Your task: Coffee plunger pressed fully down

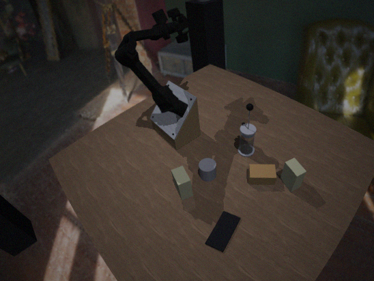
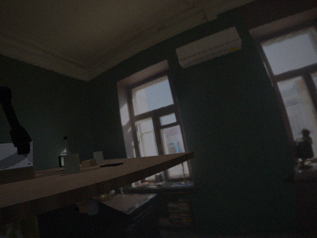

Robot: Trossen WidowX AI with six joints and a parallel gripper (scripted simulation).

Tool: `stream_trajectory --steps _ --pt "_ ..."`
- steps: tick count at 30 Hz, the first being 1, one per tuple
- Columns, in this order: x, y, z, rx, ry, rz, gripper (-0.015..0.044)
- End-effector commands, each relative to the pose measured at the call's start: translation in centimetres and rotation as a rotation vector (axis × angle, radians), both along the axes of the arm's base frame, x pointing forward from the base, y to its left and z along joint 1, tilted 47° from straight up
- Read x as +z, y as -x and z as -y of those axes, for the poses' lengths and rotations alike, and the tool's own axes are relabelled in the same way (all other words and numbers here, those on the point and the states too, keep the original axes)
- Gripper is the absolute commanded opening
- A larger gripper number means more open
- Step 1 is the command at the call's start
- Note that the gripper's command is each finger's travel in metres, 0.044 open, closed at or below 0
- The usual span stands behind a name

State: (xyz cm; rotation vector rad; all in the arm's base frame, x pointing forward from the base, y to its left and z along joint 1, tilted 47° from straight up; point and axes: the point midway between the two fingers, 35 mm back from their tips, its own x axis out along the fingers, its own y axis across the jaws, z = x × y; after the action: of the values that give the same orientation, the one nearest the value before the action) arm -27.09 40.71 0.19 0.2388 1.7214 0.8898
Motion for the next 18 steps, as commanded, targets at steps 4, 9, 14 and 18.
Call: stream_trajectory --steps 4,9,14,18 --pt "0.2 -12.6 -2.2 -0.063 -0.052 0.326 0.044" --pt "0.6 -21.7 -1.8 -0.089 -0.028 0.572 0.044" --pt "1.1 -30.4 0.5 -0.092 0.064 0.816 0.044" --pt "1.6 -36.8 3.7 -0.074 0.186 0.993 0.044"
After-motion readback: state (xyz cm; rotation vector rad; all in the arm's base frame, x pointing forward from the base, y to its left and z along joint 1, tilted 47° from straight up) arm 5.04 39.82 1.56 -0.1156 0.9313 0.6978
